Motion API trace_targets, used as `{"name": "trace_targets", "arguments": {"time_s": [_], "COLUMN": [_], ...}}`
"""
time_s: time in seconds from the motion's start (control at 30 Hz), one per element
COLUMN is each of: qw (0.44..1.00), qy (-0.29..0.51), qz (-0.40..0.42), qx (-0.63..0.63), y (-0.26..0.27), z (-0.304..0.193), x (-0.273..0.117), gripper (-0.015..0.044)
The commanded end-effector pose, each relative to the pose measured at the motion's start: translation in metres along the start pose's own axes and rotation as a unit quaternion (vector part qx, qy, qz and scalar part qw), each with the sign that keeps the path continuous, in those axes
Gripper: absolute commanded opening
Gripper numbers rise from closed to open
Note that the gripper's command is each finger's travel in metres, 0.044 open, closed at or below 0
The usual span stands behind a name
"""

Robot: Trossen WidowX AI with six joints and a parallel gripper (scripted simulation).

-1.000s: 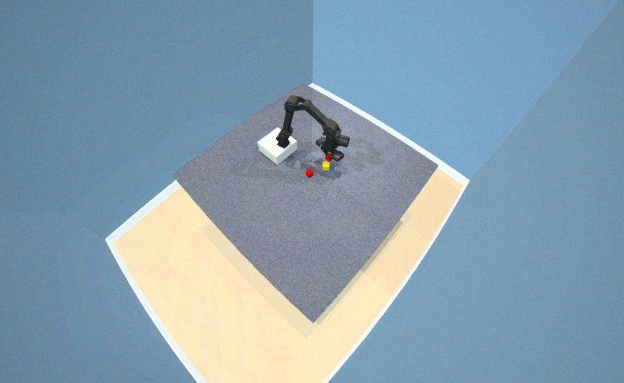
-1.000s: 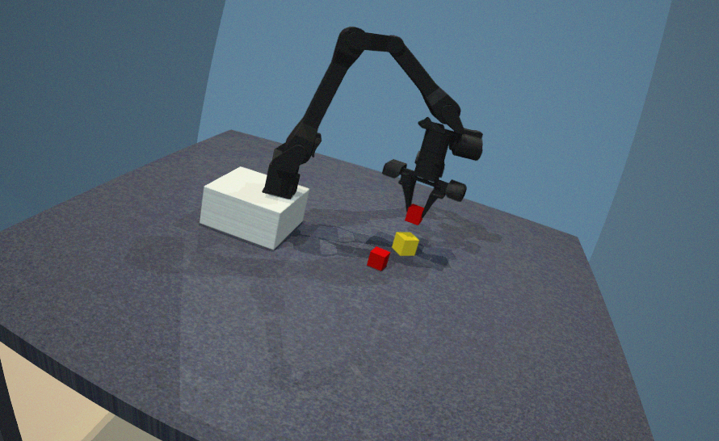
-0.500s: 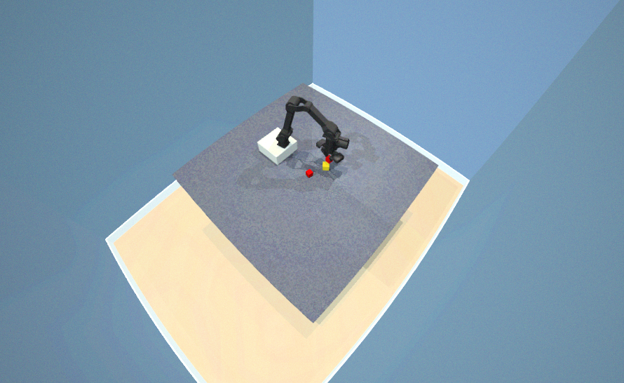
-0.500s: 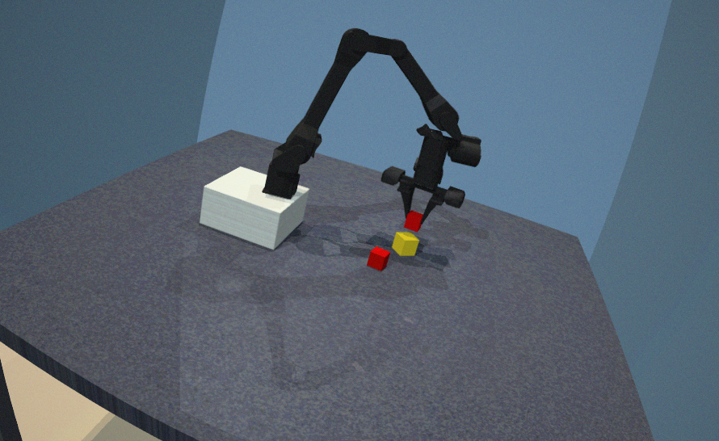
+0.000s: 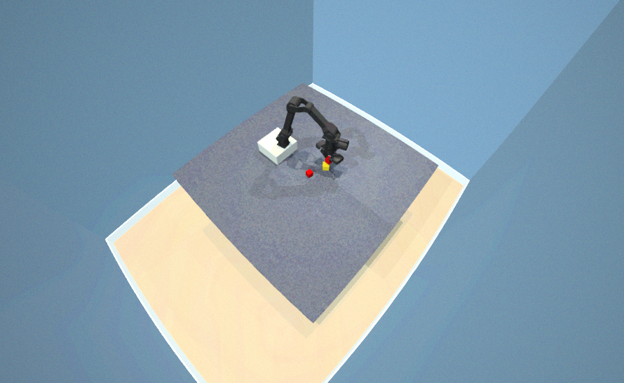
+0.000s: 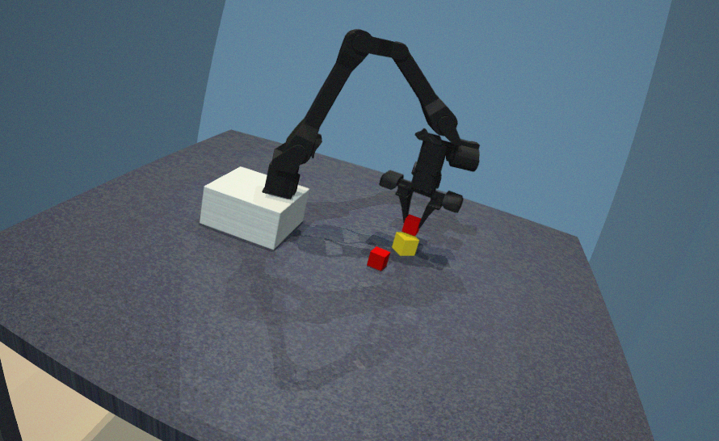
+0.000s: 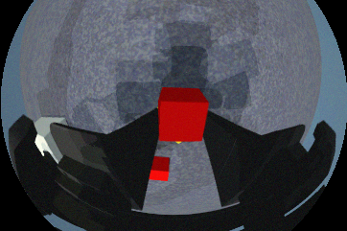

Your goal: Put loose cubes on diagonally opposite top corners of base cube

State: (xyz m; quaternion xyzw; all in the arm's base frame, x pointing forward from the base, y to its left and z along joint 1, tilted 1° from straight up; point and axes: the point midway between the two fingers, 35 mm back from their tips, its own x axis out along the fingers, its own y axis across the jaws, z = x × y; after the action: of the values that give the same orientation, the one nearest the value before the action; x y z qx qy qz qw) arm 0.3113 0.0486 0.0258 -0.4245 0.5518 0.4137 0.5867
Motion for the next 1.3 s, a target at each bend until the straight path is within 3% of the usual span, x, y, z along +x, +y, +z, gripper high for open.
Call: {"name": "trace_targets", "arguments": {"time_s": [0.0, 0.33, 0.47, 1.17, 1.27], "qw": [1.000, 1.000, 1.000, 1.000, 1.000], "qy": [0.002, 0.002, 0.002, 0.000, 0.000], "qz": [-0.002, -0.002, -0.002, 0.000, -0.002], "qx": [-0.002, -0.002, -0.002, 0.000, 0.003], "y": [-0.001, -0.001, -0.001, 0.000, -0.001], "z": [-0.001, -0.001, -0.001, 0.000, -0.012], "x": [0.001, 0.001, 0.001, -0.030, -0.032], "gripper": [0.0105, 0.0105, 0.0205, 0.0205, 0.0265]}}
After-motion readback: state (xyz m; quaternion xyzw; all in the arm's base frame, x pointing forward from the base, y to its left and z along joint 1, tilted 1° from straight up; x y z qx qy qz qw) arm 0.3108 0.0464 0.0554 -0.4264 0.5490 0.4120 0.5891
